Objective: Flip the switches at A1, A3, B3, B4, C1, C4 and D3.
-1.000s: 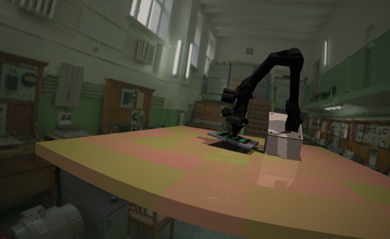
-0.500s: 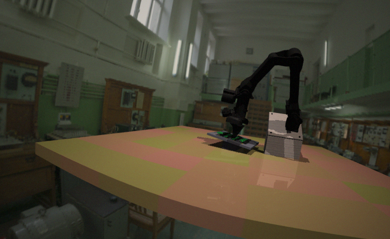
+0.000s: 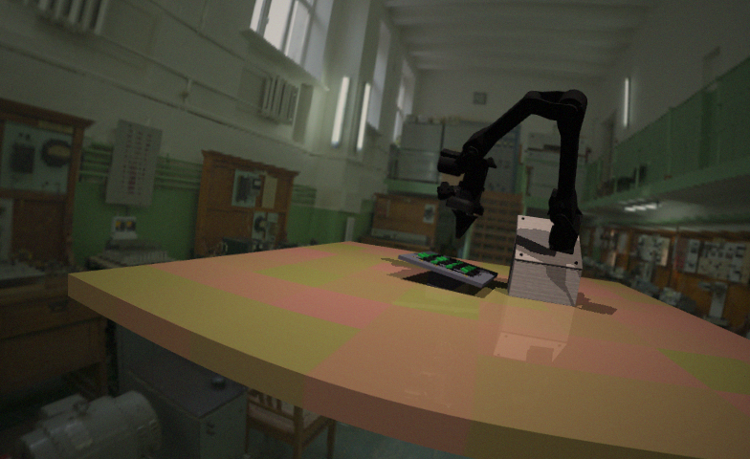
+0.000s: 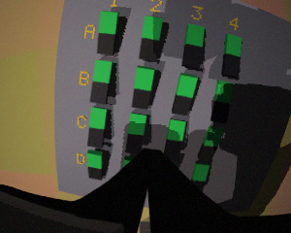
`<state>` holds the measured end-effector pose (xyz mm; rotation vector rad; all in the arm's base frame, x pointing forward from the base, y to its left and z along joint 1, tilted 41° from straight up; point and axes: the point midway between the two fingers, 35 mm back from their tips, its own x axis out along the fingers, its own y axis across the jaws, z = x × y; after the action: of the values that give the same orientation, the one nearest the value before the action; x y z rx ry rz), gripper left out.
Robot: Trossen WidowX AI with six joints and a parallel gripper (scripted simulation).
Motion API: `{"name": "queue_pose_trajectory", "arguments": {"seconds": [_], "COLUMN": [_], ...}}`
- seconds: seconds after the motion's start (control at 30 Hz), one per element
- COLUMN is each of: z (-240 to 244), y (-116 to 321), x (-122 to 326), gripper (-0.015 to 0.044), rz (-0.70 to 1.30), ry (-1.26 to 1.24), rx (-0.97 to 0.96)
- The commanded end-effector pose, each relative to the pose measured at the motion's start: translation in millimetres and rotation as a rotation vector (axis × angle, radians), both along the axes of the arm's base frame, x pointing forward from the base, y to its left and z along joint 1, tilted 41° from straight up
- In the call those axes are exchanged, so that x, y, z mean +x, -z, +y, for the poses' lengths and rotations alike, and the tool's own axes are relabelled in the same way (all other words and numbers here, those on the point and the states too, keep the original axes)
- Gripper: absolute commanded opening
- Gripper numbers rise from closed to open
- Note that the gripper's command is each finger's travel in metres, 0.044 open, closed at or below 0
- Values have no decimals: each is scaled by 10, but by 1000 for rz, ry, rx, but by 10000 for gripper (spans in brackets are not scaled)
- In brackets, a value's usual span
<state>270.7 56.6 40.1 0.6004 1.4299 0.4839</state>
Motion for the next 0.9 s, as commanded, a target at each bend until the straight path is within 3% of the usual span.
{"name": "queue_pose_trajectory", "arguments": {"seconds": [0.0, 0.3, 0.87], "z": [-359, -193, -73], "y": [337, 659, 797], "x": [-103, -92, -78], "gripper": [0, 0, 0], "rz": [23, 41, 41], "ry": [7, -10, -10], "rx": [3, 9, 10]}}
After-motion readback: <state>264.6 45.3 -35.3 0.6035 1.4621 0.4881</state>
